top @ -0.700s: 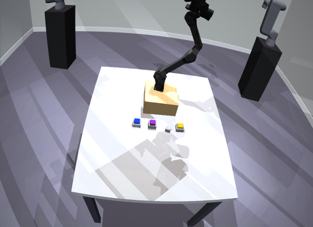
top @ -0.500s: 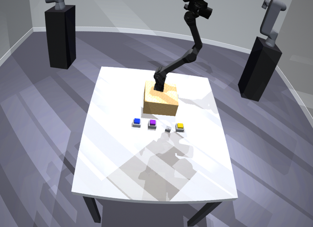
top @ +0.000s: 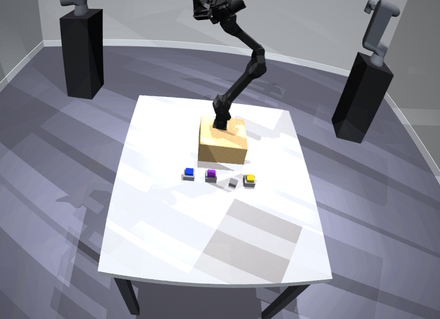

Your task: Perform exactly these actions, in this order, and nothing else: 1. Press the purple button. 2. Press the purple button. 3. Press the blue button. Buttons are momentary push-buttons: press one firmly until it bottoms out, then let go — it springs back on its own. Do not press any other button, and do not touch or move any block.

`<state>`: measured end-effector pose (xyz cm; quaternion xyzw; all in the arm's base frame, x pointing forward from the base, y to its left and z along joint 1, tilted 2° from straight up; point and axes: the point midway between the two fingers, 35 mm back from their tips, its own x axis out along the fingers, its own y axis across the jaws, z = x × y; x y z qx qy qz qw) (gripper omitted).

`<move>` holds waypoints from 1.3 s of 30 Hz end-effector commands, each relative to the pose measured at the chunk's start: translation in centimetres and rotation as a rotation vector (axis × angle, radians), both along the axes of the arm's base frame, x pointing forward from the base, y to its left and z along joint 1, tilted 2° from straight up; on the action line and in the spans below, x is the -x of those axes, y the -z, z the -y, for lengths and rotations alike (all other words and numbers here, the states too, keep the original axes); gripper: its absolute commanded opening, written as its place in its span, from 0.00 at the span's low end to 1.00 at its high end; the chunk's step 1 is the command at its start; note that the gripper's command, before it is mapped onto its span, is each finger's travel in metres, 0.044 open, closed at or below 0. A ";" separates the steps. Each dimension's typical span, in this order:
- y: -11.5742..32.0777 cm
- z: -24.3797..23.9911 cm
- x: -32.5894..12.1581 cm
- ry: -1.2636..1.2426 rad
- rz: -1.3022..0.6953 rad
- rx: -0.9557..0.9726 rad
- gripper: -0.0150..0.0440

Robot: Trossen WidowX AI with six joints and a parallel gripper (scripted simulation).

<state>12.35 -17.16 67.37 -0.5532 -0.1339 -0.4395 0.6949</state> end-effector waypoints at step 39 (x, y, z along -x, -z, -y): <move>61.1 -17.1 -12.5 0.080 -1.585 -1.685 0.93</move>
